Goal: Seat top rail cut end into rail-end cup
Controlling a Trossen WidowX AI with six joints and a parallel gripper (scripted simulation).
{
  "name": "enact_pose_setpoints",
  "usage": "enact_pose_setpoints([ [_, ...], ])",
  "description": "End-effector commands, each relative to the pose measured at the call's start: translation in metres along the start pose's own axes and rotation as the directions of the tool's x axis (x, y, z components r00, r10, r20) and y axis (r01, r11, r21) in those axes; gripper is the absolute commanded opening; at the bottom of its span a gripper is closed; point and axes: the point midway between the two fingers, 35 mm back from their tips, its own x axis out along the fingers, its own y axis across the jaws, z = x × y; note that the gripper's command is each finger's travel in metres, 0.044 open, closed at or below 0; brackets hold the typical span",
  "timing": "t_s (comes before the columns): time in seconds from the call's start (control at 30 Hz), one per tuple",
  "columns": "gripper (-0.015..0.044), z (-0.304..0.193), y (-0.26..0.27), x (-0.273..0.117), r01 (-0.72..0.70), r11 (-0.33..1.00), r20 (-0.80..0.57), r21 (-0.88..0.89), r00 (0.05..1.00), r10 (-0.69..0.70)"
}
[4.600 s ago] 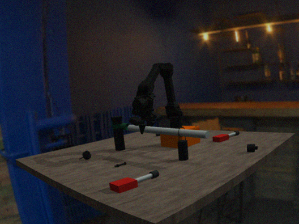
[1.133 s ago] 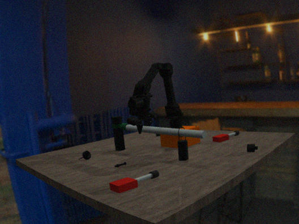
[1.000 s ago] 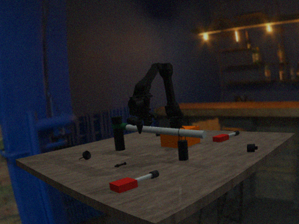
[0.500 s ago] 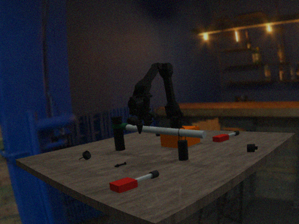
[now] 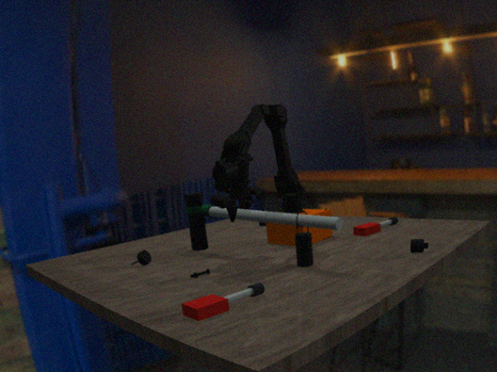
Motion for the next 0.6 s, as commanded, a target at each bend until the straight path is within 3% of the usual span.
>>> enact_pose_setpoints([
  [0.0, 0.0, 0.0041, 0.0002, -0.0018, -0.003, 1.0, 0.012, 0.001, 1.0, 0.003],
  [0.57, 0.0, 0.0063, 0.0001, -0.0022, -0.003, 1.0, 0.013, 0.001, 1.0, 0.003],
])
